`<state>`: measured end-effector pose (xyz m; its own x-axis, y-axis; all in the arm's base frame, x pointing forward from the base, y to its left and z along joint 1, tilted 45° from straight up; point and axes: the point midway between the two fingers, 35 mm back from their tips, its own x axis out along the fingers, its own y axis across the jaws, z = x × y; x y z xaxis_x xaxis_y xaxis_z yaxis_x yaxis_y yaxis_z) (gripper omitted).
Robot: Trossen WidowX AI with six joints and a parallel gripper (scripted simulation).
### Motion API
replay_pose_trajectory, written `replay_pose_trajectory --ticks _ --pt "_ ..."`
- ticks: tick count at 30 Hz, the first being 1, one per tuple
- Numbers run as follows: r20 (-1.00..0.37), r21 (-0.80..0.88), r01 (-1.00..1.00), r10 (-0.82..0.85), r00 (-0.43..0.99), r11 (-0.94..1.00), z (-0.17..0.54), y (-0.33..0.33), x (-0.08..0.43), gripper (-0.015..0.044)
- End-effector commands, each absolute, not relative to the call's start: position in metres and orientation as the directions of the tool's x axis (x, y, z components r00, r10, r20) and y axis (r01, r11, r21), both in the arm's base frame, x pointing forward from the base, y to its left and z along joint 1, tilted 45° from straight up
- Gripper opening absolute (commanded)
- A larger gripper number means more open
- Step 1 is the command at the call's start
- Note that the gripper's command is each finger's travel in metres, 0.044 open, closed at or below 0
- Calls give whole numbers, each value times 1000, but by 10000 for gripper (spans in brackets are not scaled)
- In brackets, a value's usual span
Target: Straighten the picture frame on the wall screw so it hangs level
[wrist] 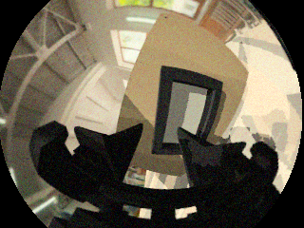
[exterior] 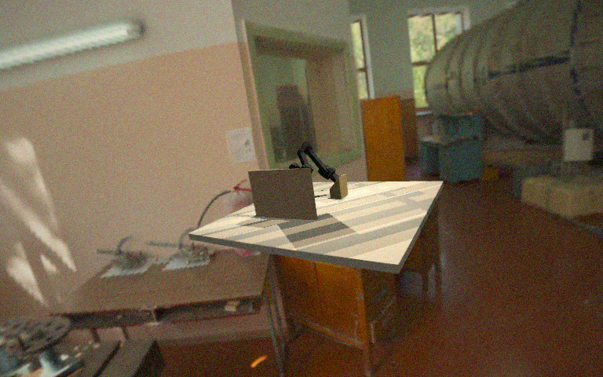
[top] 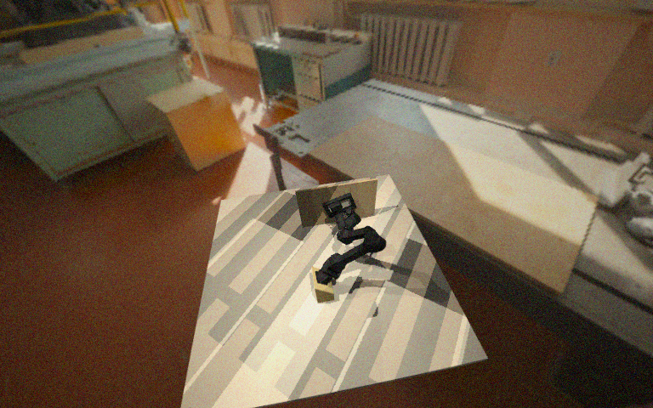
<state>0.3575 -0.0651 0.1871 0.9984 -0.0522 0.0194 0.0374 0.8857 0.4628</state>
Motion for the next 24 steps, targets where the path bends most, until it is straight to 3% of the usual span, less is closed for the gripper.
replay_pose_trajectory --ticks 1,24 --pt "21 465 40 -56 998 884 188 -66 364 260" --pt "22 465 39 -56 998 884 188 -67 392 260"
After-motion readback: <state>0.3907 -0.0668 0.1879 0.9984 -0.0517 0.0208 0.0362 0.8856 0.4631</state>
